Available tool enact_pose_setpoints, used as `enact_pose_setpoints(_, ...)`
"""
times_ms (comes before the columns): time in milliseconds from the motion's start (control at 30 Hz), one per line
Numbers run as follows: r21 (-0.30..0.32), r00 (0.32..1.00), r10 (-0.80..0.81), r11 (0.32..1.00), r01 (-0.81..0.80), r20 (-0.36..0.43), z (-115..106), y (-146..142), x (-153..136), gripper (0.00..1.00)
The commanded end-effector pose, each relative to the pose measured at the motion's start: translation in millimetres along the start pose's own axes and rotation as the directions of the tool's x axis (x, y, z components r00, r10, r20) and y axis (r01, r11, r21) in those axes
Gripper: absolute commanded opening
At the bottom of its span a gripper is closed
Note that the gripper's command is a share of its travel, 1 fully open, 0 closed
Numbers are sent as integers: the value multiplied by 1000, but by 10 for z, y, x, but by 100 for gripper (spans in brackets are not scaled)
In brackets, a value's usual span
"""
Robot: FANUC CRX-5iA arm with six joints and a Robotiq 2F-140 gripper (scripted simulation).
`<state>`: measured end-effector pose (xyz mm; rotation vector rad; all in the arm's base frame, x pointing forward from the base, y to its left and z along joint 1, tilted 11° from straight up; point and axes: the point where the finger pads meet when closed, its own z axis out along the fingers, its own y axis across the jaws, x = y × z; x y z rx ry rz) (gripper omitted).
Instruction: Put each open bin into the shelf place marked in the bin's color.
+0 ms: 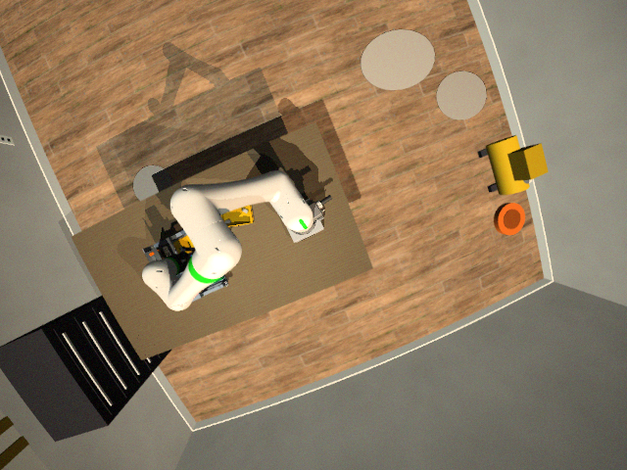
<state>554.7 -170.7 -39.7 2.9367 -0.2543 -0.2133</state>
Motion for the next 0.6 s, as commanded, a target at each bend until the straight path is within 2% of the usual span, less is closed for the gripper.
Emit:
enact_pose_setpoints(0, 0, 1000, 0, 1000, 0, -4, -3, 0, 21, 0)
enact_pose_setpoints(567, 0, 1000, 0, 1000, 0, -18, -4, 0, 106, 0)
